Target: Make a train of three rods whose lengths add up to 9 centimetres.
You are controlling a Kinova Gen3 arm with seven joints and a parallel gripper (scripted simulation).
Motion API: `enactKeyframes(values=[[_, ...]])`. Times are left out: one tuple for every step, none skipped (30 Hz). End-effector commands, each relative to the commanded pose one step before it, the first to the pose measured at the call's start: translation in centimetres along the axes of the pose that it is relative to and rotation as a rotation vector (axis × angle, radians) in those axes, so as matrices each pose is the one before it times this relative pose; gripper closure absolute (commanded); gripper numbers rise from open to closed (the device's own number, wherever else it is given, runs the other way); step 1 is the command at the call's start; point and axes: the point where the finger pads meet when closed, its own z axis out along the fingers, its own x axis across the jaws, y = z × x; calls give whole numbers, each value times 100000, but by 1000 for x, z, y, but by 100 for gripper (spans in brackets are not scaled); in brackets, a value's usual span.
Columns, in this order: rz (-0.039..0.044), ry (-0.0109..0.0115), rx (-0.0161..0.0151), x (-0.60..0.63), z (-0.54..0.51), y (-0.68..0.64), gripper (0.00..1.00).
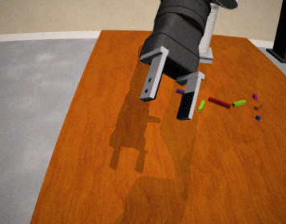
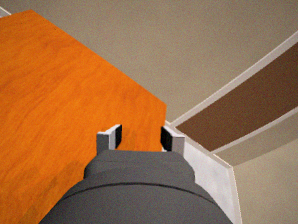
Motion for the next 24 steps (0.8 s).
enactKeyframes(values=[[-292, -24, 365, -90, -112, -364, 0], [0, 0, 0, 0, 0, 0, 0], [0, 0, 0, 0, 0, 0, 0], [0, 0, 0, 0, 0, 0, 0], [0, 0, 0, 0, 0, 0, 0], [0, 0, 0, 0, 0, 0, 0], [0, 0, 0, 0, 0, 0, 0], [3805, -1007, -1482, -679, -310, 624, 0], [0, 0, 0, 0, 0, 0, 0], [0, 0, 0, 0, 0, 0, 0], [0, 0, 0, 0, 0, 0, 0], [0, 0, 0, 0, 0, 0, 0], [0, 0, 0, 0, 0, 0, 0], [0, 0, 0, 0, 0, 0, 0], [0, 0, 0, 0, 0, 0, 0], [0, 0, 0, 0, 0, 0, 0], [0, 0, 0, 0, 0, 0, 0], [0, 0, 0, 0, 0, 0, 0], [0, 0, 0, 0, 0, 0, 0], [0, 0, 0, 0, 0, 0, 0], [0, 0, 0, 0, 0, 0, 0], [0, 0, 0, 0, 0, 0, 0], [0, 0, 0, 0, 0, 0, 0], [0, 0, 0, 0, 0, 0, 0]])
